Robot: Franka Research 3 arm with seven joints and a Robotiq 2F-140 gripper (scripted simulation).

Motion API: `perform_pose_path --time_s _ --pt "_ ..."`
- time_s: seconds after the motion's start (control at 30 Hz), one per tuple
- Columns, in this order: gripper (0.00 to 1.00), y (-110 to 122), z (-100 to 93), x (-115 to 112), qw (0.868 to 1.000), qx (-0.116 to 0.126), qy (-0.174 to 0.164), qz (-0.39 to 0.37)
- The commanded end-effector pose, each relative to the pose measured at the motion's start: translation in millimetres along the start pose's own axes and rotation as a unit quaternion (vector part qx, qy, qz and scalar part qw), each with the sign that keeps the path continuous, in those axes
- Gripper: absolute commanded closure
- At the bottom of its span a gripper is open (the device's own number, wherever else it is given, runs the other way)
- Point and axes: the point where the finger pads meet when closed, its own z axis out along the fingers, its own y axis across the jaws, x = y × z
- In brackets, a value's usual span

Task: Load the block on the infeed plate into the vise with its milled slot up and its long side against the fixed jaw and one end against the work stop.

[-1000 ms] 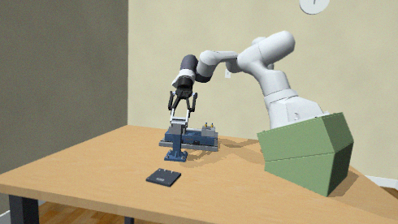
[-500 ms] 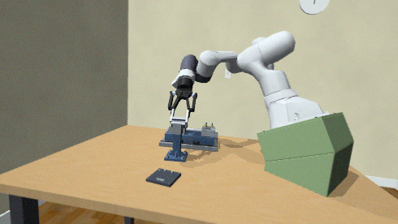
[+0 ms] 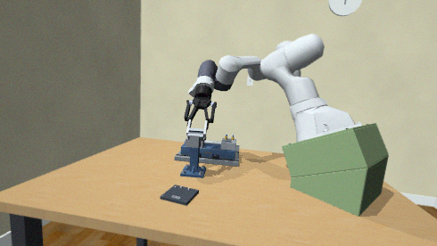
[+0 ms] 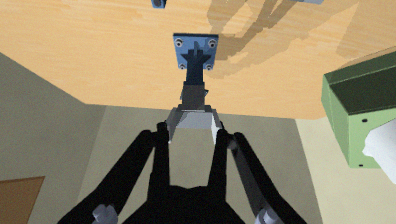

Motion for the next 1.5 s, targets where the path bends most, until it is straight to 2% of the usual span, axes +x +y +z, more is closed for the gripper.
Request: perform_pose_path --time_s 0.0,0.53,0.57,1.47 --pt "1.00 -1.4 0.1 -0.5 1.000 0.002 -0.001 -0.002" --pt "1.00 -1.4 0.1 -0.5 1.000 0.002 -0.001 -0.002" --pt "0.49 -1.4 0.1 -0.5 1.000 0.002 -0.001 -0.002" --pt "0.49 -1.4 0.1 -0.5 1.000 0.002 -0.001 -0.002"
